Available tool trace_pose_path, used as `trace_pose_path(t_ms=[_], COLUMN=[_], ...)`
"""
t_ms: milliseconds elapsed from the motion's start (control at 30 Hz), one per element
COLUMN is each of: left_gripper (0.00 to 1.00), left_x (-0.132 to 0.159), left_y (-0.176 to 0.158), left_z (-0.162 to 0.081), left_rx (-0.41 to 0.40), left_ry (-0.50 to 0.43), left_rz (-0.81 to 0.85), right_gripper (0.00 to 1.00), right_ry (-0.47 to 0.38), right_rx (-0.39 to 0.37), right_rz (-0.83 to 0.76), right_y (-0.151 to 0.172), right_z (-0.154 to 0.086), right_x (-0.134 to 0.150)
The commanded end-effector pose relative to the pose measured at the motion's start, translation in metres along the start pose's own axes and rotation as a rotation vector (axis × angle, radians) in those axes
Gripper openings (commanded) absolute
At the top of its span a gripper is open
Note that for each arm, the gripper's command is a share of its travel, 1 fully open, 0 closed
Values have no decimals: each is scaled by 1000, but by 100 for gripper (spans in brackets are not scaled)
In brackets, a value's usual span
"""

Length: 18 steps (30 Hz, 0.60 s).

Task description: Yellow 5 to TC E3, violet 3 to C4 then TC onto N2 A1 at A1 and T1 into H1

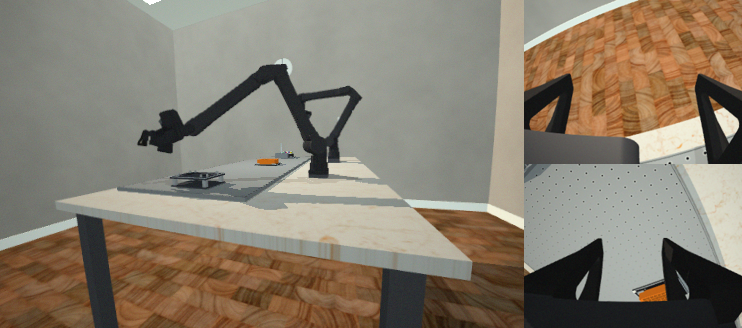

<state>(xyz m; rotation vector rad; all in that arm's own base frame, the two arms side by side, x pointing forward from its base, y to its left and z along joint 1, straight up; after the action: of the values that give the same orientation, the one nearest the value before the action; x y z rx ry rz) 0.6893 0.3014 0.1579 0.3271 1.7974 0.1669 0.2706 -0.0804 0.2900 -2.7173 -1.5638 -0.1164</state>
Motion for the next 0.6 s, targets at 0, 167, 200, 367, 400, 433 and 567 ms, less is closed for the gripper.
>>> trace_pose_path(t_ms=[0,167,200,367,400,433,567], left_gripper=[100,100,100,100,100,100,100], left_x=[-21,-21,-21,-21,-21,-21,-21], left_y=[11,11,11,11,11,11,11], left_z=[1,1,1,1,1,1,1], left_rx=[-17,-17,-17,-17,-17,-17,-17], left_ry=[-34,-34,-34,-34,-34,-34,-34], left_rz=[23,23,23,23,23,23,23], right_gripper=[24,24,24,24,24,24,24], right_ry=[11,5,4,-2,-2,-3,-9], right_rx=[-64,-63,-63,-61,-61,-60,-57], right_rz=[-121,-254,-280,-386,-386,-408,-520], right_y=[24,27,27,30,30,33,36], right_z=[-19,-17,-17,-15,-15,-14,-12], right_x=[12,14,14,15,15,16,19])
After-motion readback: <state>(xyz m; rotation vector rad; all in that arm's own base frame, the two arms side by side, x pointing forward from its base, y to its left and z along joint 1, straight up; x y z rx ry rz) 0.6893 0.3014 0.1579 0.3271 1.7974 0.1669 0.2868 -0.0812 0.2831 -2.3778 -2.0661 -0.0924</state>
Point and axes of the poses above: on each arm, the point where the finger pads meet when closed, its own z axis out along the fingers, its own y axis across the jaws, x = y × z, the point moved 3 cm from there along -z, back along the fingers, and after that the axes turned 2 degrees about -z, right-handed, at the moved point
